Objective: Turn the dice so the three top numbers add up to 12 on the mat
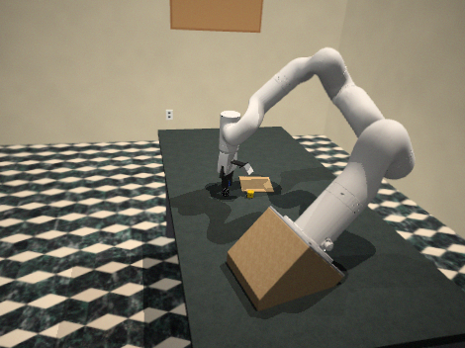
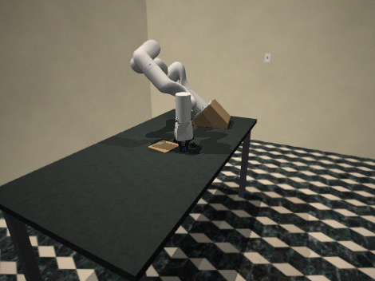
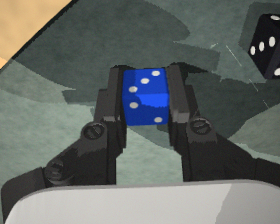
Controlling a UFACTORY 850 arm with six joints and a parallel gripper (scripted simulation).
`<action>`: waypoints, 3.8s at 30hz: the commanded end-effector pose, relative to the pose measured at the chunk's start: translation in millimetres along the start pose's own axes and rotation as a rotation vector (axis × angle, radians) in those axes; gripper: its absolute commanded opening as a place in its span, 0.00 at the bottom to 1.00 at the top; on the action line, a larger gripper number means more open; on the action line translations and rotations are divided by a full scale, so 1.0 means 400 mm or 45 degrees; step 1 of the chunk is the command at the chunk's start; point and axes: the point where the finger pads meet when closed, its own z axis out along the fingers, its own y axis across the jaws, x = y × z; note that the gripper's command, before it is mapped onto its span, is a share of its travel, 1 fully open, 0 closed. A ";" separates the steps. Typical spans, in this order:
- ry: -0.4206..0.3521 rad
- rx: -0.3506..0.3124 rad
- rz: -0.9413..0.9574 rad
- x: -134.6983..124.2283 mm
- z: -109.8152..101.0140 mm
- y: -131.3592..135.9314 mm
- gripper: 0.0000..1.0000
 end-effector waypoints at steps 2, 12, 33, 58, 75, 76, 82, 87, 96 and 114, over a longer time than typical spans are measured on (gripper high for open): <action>-0.002 0.001 0.001 -0.002 -0.002 -0.001 0.21; -0.002 0.001 0.001 -0.002 -0.002 -0.001 0.21; -0.002 0.001 0.001 -0.001 -0.235 -0.001 0.21; -0.001 0.003 -0.383 0.139 -0.260 -0.069 0.21; -0.001 0.002 -0.878 0.333 -0.262 -0.123 0.21; -0.001 0.002 -0.878 0.333 -0.262 -0.123 0.21; -0.001 0.002 -0.878 0.333 -0.262 -0.123 0.21; -0.001 0.002 -0.878 0.333 -0.261 -0.123 0.21; -0.001 0.001 -0.878 0.333 -0.229 -0.123 0.21; -0.001 0.001 -0.878 0.333 -0.055 -0.124 0.21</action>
